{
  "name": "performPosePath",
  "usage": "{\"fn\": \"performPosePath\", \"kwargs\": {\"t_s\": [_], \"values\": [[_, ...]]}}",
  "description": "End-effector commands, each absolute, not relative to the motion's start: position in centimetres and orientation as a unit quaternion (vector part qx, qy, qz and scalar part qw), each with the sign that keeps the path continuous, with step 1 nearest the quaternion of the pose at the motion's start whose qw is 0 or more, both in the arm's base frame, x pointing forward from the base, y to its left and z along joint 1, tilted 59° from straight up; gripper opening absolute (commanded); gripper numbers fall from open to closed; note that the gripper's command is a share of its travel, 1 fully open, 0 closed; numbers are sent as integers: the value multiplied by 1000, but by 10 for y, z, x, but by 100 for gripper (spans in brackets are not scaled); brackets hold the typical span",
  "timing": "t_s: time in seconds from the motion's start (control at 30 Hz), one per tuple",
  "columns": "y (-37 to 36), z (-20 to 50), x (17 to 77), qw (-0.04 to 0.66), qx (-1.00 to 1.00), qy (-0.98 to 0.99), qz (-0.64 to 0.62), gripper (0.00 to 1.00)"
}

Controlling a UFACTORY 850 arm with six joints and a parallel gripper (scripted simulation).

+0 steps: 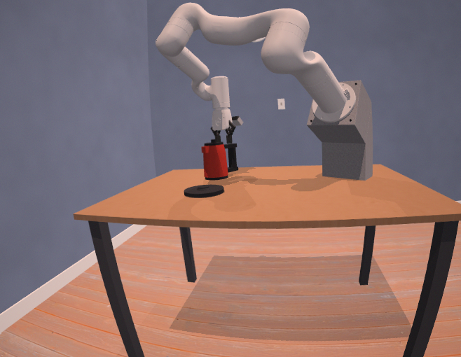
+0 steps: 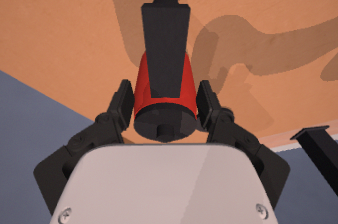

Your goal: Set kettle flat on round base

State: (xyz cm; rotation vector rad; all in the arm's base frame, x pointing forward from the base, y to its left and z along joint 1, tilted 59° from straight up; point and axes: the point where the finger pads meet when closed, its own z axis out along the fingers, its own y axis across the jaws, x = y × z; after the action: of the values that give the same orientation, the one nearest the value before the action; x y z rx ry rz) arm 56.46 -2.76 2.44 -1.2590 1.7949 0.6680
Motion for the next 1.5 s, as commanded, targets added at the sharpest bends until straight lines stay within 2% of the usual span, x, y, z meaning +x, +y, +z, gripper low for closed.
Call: {"fn": "performPosePath", "kwargs": {"t_s": [0.0,1.47], "values": [[-28,24,565,412,-500,714,265,81],[-2,8,576,412,-500,714,265,81]]}}
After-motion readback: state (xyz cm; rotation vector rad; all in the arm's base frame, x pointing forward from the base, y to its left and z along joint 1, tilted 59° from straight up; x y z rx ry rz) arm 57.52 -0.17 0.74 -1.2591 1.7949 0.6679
